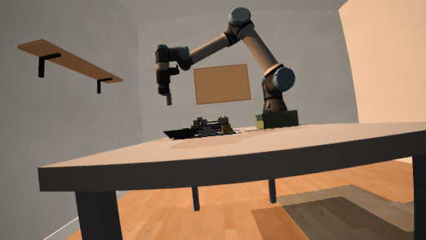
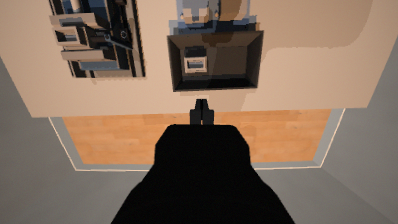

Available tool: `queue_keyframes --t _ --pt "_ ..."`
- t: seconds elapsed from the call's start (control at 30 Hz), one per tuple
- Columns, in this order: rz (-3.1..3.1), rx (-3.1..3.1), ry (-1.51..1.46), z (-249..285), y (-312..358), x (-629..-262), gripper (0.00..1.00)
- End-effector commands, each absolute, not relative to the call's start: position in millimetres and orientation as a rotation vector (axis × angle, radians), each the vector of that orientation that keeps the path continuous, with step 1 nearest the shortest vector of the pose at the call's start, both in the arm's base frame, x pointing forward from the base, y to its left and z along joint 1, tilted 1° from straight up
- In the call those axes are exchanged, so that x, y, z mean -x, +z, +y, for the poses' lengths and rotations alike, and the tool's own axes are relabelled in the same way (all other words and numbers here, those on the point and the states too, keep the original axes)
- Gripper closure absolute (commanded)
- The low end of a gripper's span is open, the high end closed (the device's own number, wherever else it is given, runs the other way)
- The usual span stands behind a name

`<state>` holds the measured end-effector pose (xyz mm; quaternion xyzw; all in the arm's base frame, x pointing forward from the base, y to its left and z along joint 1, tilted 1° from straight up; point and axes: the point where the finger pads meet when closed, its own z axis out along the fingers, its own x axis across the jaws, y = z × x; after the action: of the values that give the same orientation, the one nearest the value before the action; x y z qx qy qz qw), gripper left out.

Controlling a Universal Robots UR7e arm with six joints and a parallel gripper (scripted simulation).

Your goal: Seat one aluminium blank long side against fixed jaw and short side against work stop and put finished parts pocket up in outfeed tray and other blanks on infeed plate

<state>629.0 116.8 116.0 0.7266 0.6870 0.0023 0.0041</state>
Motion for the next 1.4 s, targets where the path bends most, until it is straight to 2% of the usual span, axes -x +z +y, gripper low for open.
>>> queue_keyframes --t 0.0,0.43,0.5,0.57,0.87,1.37 --pt "2.155 -2.273 0.01 57 117 -625 1.0" --pt "2.155 -2.273 0.01 -46 117 -603 1.0" --pt "2.155 -2.273 0.01 -46 117 -603 1.0" --pt "2.155 -2.273 0.01 -76 117 -593 1.0" --pt "2.155 -2.273 0.01 -137 116 -566 1.0" --pt "2.156 -2.273 0.009 -145 116 -562 1.0"
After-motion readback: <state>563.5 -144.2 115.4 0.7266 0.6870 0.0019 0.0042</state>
